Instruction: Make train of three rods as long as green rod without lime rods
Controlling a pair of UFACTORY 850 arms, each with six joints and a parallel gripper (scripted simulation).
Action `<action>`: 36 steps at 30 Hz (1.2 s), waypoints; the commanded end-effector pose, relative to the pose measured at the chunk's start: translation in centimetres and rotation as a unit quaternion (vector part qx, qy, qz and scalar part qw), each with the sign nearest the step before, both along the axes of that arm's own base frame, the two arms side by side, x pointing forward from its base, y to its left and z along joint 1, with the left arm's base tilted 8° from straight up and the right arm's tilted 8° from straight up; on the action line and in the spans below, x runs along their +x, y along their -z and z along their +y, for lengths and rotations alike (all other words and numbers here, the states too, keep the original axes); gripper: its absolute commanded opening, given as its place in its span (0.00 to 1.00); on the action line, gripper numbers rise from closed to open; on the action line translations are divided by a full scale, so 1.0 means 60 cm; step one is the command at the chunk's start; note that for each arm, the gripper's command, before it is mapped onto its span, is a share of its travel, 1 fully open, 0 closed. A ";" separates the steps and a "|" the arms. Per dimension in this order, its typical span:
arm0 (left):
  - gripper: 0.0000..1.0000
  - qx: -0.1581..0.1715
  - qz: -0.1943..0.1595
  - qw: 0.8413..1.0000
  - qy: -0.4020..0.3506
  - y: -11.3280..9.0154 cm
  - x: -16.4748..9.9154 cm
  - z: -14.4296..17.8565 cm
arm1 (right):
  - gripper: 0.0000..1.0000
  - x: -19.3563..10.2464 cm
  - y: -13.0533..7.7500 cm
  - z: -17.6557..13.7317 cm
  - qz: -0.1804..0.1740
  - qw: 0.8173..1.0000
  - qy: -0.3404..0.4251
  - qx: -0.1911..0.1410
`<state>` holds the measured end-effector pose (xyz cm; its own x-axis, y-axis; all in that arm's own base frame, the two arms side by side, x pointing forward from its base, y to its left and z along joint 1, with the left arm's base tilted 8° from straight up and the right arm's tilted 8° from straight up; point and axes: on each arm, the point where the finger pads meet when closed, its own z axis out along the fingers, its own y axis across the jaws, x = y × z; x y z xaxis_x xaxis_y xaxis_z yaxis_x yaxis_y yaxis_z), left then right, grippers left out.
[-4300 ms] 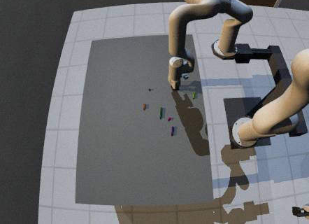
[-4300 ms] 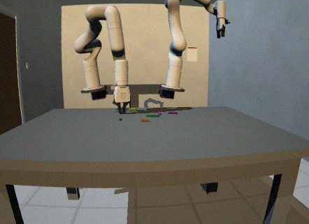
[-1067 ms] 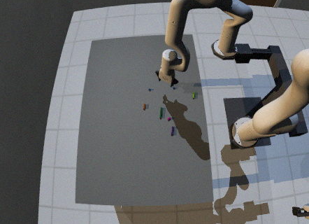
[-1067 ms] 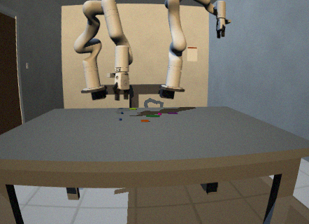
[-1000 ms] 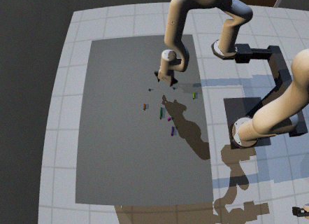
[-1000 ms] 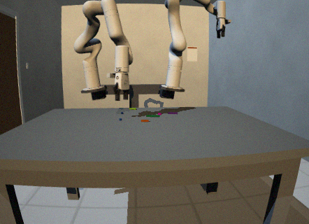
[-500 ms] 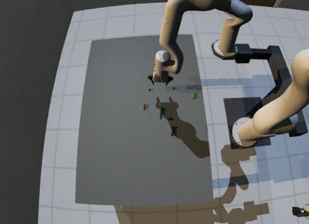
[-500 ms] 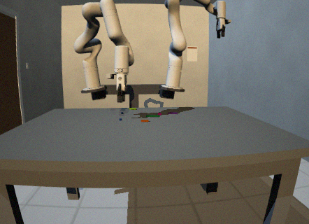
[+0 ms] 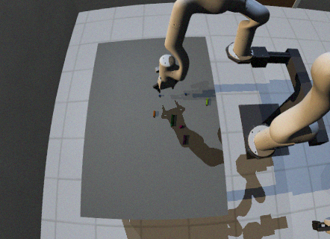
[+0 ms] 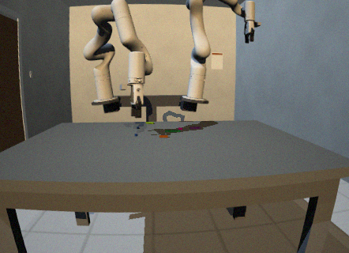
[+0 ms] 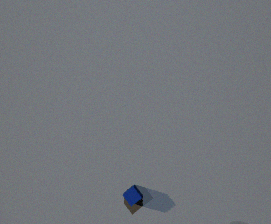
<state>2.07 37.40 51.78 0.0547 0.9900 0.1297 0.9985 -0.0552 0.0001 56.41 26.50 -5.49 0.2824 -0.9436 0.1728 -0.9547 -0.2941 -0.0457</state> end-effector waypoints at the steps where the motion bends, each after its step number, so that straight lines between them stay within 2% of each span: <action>1: 1.00 0.001 0.000 1.000 0.000 -0.001 0.000 0.000 | 1.00 0.023 0.000 -0.001 0.039 0.997 -0.074 0.002; 4: 1.00 0.001 0.000 1.000 0.000 -0.001 0.000 0.000 | 1.00 0.027 0.001 -0.001 0.041 0.995 -0.087 0.001; 6: 1.00 0.001 0.000 1.000 0.000 -0.001 0.000 0.000 | 1.00 0.041 0.002 -0.003 0.048 0.990 -0.136 -0.001; 9: 1.00 0.001 0.000 1.000 0.000 -0.001 0.000 0.000 | 1.00 0.050 0.003 -0.005 0.053 0.984 -0.169 -0.003; 18: 1.00 0.001 0.000 1.000 0.000 -0.001 0.000 0.000 | 1.00 0.082 0.006 -0.010 0.070 0.956 -0.284 -0.007; 29: 1.00 0.001 0.000 1.000 0.000 -0.001 0.000 0.000 | 1.00 0.090 0.007 -0.012 0.074 0.947 -0.312 -0.008; 30: 1.00 0.001 0.000 1.000 0.000 -0.001 0.000 0.000 | 0.26 0.090 0.007 -0.012 0.074 0.947 -0.312 -0.008; 36: 1.00 0.001 0.000 1.000 0.000 -0.001 0.000 0.000 | 0.26 0.090 0.007 -0.012 0.074 0.947 -0.312 -0.008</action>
<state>2.07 37.40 51.78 0.0547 0.9900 0.1297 0.9985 -0.0552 0.0001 61.65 25.73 -6.03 0.8057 -0.5835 0.1015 -0.5915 -0.8016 0.0873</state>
